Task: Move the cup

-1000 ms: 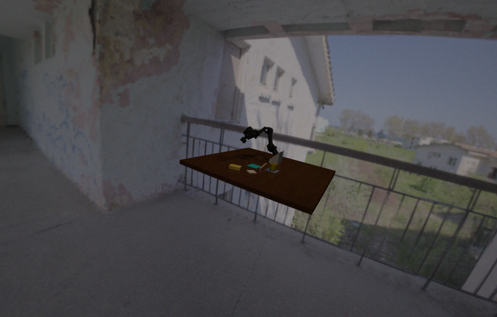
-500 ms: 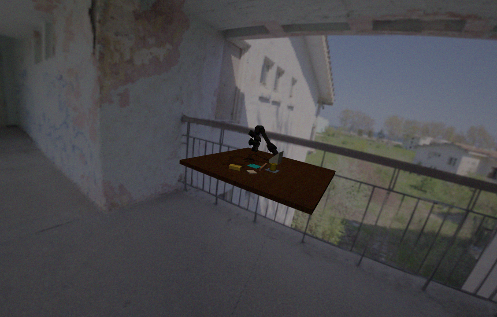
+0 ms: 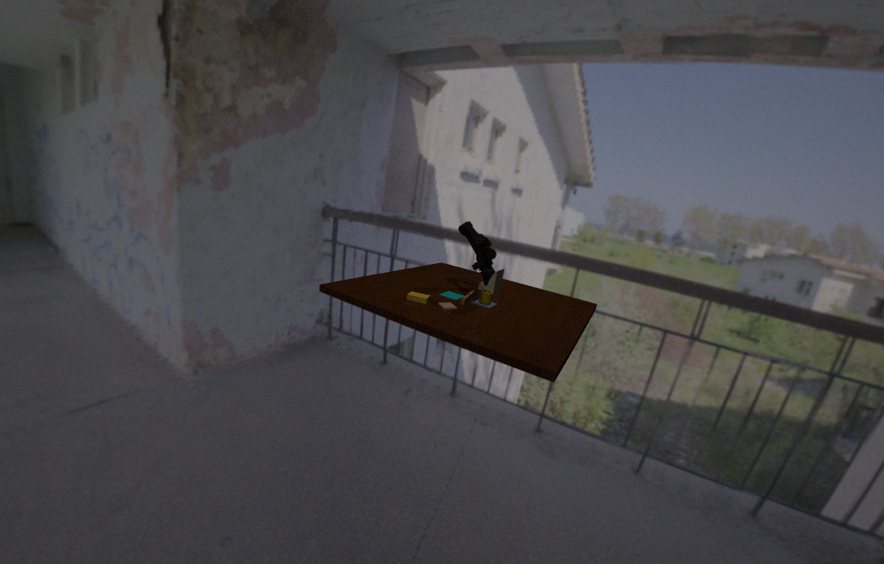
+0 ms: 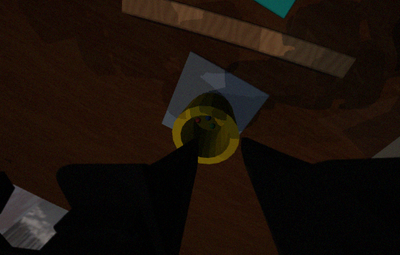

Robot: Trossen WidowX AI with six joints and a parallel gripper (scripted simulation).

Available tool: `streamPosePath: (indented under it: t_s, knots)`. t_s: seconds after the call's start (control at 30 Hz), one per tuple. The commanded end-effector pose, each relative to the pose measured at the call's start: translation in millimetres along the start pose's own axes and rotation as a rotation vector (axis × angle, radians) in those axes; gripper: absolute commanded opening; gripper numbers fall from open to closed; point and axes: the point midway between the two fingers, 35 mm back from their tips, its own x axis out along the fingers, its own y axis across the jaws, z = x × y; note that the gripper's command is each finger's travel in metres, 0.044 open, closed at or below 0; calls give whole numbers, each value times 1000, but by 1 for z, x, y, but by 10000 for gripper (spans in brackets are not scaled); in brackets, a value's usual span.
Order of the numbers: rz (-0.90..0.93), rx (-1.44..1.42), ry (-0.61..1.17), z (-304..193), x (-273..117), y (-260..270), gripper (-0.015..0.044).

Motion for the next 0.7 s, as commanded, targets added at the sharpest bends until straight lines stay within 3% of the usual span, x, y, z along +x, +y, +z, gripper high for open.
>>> streamPosePath:
  t_s: [0.0,0.67]
  knots:
    - [-90,12,-106,-17,6,-9,166]
    - [-94,12,-113,-16,27,-10,166]
